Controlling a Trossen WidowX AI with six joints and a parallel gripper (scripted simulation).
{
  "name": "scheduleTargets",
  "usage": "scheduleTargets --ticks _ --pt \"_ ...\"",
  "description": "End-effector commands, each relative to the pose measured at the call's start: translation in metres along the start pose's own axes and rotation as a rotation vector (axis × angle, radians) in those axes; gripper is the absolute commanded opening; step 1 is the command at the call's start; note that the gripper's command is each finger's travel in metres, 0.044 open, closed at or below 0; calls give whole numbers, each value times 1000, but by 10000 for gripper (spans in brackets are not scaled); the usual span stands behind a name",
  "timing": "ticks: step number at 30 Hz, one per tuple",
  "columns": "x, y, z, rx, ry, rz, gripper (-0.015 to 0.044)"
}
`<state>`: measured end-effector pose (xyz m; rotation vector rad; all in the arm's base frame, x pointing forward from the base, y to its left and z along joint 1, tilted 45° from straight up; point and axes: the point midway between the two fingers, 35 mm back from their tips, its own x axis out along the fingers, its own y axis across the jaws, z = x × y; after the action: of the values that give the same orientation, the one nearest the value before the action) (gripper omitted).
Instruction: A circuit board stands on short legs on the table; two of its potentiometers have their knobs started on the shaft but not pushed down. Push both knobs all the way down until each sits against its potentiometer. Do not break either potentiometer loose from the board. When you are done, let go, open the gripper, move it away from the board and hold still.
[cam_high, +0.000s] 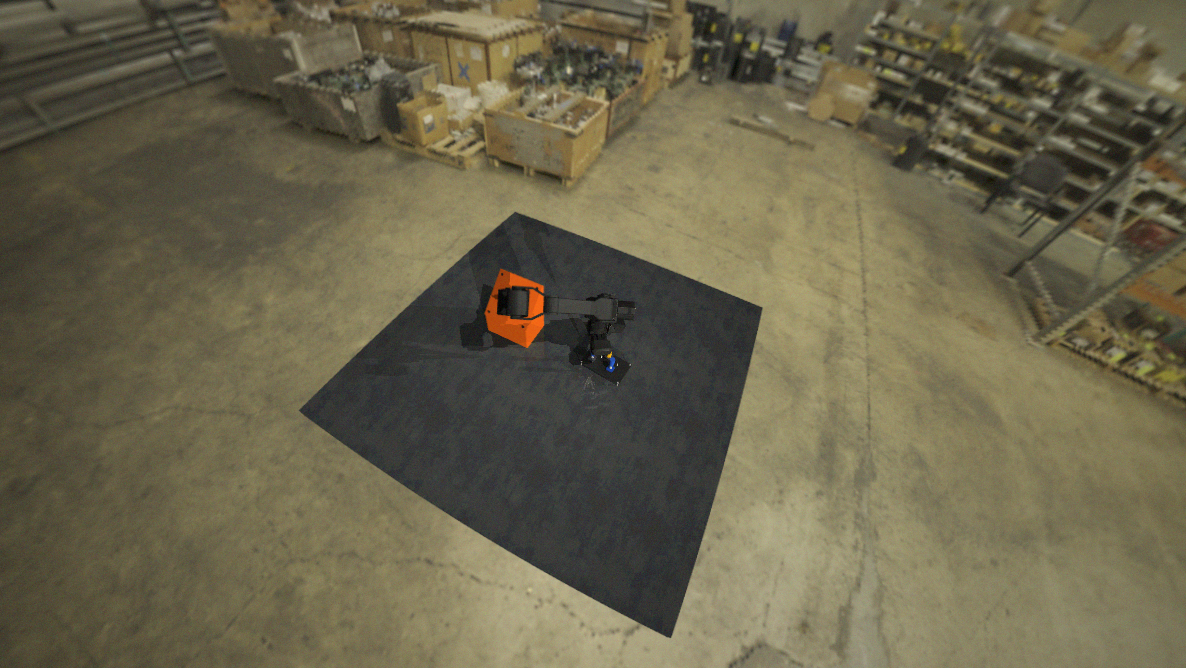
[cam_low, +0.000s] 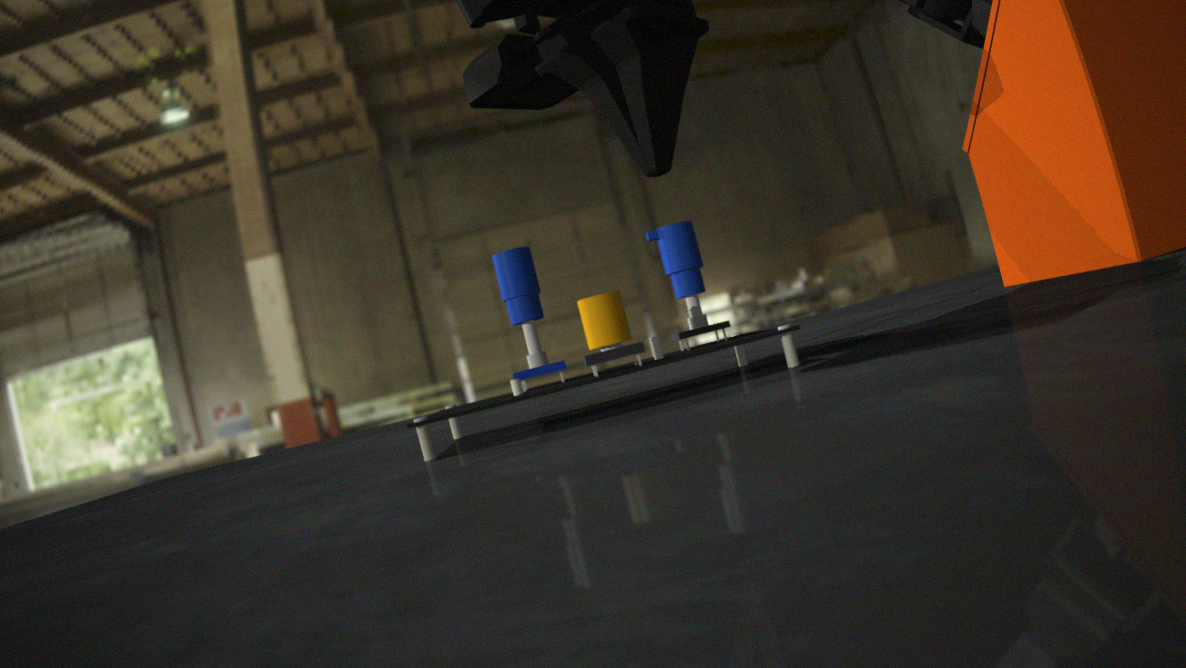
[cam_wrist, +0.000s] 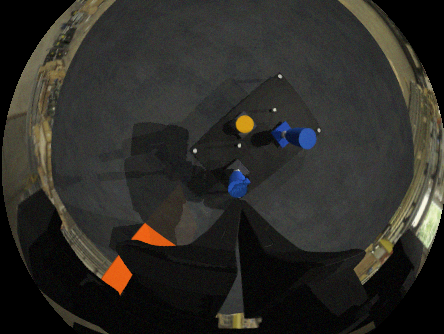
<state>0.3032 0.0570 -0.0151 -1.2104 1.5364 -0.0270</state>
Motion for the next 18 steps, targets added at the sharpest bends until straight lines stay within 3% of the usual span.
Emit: scheduleTargets --ticks 1,18 --pt "2 0 -1 -9 1 -7 0" --pt "21 0 -1 -9 2 -8 0"
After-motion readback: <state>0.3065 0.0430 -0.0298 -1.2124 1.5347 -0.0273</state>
